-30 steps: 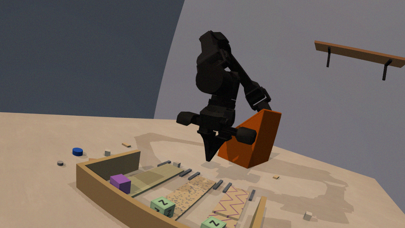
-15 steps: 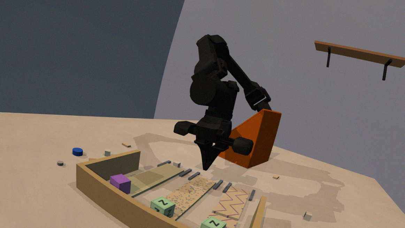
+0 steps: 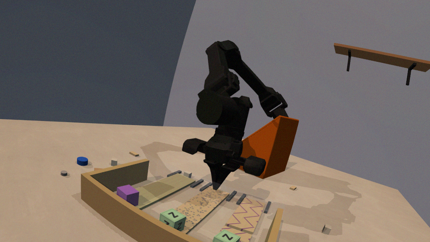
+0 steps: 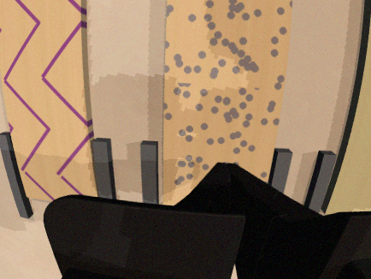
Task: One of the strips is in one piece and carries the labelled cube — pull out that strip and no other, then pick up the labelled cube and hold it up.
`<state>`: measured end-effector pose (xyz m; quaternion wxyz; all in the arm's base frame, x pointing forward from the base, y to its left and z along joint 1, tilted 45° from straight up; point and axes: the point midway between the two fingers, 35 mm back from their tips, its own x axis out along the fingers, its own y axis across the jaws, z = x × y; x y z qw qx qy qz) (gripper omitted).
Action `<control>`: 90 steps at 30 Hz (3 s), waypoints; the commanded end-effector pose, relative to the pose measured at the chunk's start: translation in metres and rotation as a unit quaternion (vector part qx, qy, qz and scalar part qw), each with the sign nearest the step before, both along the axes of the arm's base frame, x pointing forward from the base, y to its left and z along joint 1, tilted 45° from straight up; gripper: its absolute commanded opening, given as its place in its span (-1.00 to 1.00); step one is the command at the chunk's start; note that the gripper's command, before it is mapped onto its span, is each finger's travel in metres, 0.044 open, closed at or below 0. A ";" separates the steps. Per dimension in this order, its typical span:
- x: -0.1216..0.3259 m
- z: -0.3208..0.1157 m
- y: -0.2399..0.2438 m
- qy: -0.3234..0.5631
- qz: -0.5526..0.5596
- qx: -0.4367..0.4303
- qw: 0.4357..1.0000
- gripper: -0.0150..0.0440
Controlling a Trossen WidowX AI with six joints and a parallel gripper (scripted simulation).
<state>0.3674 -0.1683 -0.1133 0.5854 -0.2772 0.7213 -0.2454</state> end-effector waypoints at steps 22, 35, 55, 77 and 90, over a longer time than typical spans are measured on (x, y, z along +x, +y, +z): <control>-0.004 -0.009 -0.006 0.007 0.001 -0.001 1.000 -0.49; -0.005 -0.009 -0.006 0.007 0.001 -0.001 1.000 -0.49; -0.004 -0.010 -0.008 0.007 0.001 -0.001 1.000 -0.49; -0.001 -0.012 -0.010 0.007 0.001 -0.001 1.000 -0.49; 0.001 -0.013 -0.011 0.007 0.001 -0.001 1.000 -0.49</control>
